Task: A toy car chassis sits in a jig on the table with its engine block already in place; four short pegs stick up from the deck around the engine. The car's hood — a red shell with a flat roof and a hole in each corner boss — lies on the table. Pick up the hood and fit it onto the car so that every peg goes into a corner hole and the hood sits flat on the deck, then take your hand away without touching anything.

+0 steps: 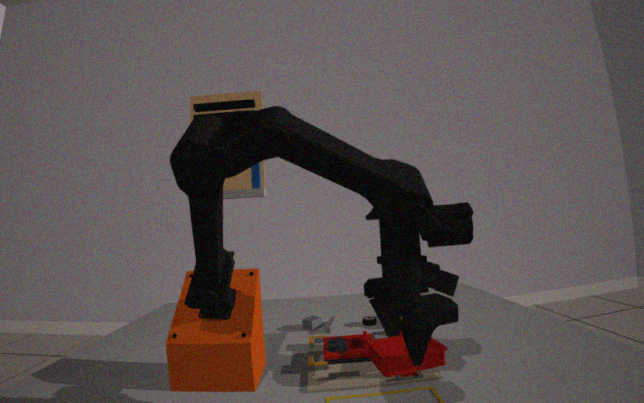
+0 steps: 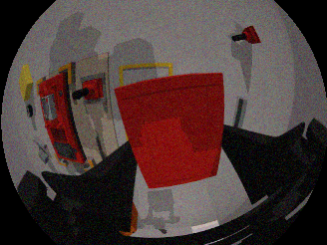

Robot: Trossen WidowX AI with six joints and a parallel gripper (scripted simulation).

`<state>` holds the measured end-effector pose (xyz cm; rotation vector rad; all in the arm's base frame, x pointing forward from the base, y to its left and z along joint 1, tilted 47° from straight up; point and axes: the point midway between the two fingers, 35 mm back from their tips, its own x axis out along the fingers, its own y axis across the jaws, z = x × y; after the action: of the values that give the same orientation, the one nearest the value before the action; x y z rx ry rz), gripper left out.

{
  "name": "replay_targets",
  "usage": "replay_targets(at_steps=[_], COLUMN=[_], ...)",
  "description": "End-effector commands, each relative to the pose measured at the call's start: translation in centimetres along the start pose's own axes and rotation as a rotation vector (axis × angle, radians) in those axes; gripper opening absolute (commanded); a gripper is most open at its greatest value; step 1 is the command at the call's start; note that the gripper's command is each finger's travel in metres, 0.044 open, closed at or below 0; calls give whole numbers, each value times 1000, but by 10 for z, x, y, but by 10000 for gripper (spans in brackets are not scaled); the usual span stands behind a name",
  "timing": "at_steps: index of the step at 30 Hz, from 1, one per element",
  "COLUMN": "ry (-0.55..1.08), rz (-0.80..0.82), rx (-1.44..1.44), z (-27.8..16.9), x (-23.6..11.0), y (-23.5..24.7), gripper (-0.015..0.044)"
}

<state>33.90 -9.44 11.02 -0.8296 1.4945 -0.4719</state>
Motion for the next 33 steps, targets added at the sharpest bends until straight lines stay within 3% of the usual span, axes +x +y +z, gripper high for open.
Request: replay_targets(at_steps=[1,33], ry=[0,-9], rz=[3,30], rx=[4,96], z=[3,56], x=[0,-7], y=[5,137], gripper=[0,0])
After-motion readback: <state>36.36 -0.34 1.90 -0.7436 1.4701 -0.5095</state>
